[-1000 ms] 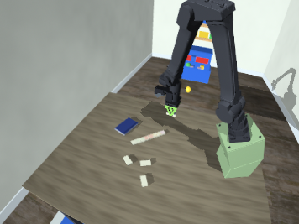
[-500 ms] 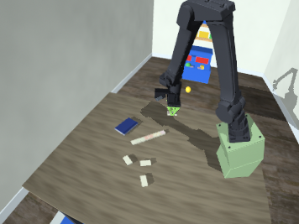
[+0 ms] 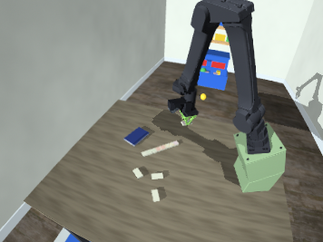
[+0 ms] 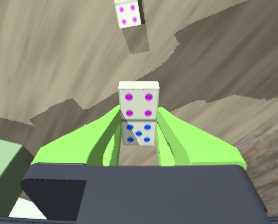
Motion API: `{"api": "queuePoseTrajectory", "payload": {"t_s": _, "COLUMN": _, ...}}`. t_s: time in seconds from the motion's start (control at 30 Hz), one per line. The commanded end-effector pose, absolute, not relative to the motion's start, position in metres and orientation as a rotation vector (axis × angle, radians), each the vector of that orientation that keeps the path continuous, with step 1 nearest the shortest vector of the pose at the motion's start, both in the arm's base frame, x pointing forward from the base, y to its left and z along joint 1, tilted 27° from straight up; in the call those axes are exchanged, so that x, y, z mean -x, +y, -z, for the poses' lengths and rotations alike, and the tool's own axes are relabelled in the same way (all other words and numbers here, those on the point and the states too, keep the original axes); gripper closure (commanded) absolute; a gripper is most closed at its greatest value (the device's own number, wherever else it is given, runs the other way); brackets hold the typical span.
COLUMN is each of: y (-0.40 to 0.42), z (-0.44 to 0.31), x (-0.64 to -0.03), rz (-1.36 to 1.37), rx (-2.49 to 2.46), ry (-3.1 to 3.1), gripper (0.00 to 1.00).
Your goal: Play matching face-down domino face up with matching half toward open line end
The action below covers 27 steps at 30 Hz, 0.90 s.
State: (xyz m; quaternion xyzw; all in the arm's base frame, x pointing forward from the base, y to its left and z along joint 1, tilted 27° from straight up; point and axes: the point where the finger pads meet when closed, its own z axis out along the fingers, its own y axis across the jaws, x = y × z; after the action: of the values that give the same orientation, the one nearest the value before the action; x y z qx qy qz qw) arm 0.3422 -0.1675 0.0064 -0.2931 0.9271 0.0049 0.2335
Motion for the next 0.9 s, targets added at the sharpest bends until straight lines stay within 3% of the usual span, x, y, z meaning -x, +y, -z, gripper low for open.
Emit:
{"api": "queuePoseTrajectory", "payload": {"t_s": 0.0, "y": -0.1678, "z": -0.0112, "x": -0.3458, "rz": 0.089, "rx": 1.116, "ry": 2.407, "gripper": 0.79}}
{"api": "queuePoseTrajectory", "payload": {"t_s": 0.87, "y": -0.1646, "z": -0.0082, "x": -0.3455, "rz": 0.075, "rx": 1.084, "ry": 2.43, "gripper": 0.79}}
